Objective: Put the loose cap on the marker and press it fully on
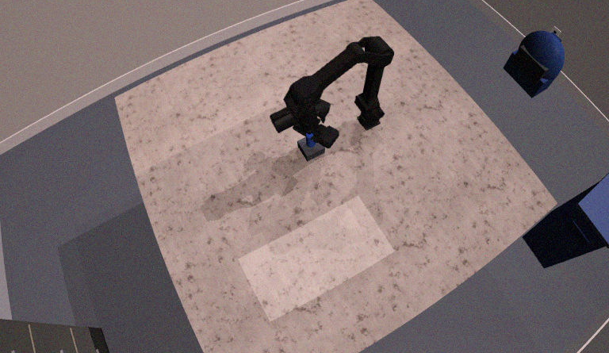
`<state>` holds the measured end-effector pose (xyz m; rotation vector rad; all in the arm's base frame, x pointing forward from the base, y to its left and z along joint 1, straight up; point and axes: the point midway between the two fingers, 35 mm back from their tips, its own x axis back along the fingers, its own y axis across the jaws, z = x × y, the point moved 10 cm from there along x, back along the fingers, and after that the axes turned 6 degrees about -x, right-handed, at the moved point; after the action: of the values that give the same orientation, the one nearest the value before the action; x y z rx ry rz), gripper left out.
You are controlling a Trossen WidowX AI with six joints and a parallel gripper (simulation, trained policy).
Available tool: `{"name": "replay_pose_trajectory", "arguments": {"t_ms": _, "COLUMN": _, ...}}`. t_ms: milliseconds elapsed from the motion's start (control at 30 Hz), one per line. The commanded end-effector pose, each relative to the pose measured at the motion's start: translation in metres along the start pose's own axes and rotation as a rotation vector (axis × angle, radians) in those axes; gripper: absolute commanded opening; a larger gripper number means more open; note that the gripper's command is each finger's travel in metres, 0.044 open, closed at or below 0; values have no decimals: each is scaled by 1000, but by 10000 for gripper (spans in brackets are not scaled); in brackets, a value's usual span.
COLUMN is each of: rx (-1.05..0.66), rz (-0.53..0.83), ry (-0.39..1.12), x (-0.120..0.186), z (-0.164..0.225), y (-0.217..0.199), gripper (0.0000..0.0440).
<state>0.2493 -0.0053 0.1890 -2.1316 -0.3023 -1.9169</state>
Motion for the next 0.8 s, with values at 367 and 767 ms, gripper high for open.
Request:
{"name": "replay_pose_trajectory", "arguments": {"t_ms": 367, "rx": -3, "rz": -30, "ry": -47, "x": -15, "z": -2, "y": 6, "gripper": 114}}
{"name": "replay_pose_trajectory", "arguments": {"t_ms": 767, "rx": 2, "rz": -33, "ry": -46, "x": -15, "z": -3, "y": 7, "gripper": 130}}
